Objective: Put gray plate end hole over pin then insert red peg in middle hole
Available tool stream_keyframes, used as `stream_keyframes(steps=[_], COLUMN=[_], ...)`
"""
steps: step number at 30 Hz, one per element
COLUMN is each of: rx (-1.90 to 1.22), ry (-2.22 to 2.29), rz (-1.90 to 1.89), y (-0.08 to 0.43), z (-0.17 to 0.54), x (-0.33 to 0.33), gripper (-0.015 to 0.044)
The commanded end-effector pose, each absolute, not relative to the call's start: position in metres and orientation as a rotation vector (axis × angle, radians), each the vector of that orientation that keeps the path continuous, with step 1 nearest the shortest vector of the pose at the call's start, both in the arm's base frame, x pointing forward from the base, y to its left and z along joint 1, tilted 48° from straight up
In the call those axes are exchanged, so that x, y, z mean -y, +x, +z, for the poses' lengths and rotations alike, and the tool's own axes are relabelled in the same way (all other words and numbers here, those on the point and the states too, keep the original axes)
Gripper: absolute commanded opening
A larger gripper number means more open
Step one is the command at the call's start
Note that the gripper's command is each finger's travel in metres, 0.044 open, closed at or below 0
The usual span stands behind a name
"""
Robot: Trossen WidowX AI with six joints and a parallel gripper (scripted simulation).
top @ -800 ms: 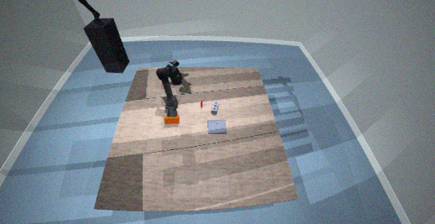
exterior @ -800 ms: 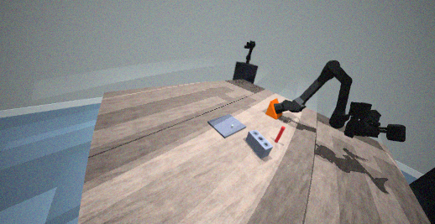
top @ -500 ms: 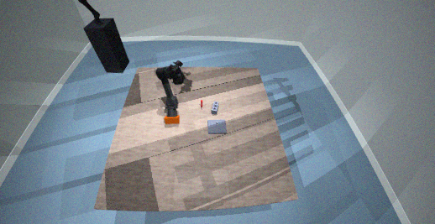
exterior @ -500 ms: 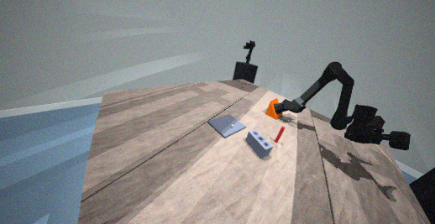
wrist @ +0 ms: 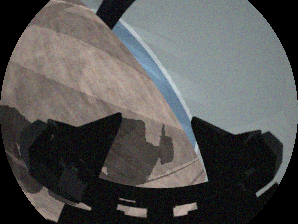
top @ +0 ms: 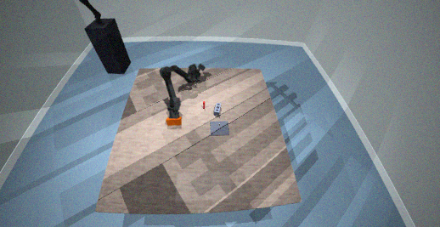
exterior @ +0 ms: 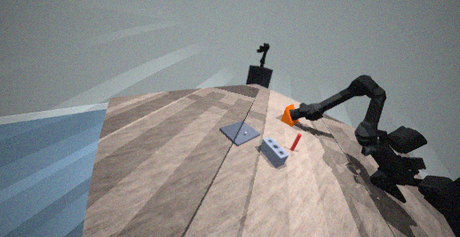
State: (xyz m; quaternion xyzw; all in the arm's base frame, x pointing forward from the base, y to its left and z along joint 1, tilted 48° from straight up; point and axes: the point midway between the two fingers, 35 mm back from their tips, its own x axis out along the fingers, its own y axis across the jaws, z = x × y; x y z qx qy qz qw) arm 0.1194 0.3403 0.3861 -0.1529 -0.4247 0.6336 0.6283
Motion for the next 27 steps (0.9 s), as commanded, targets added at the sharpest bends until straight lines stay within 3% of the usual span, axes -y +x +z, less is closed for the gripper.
stream_keyframes(steps=[1,10,18,27], rx=[0.896,0.569,0.146,-0.277], ry=[-0.432,-0.669,-0.851,-0.884], rz=[1.381,1.295,1.263,1.331], y=[0.157,0.261,0.354,0.392], z=[0.379,0.324,0.246,0.175], x=[-0.342,-0.332,-0.268,-0.168], gripper=[0.044,0.044,0.044,0.044])
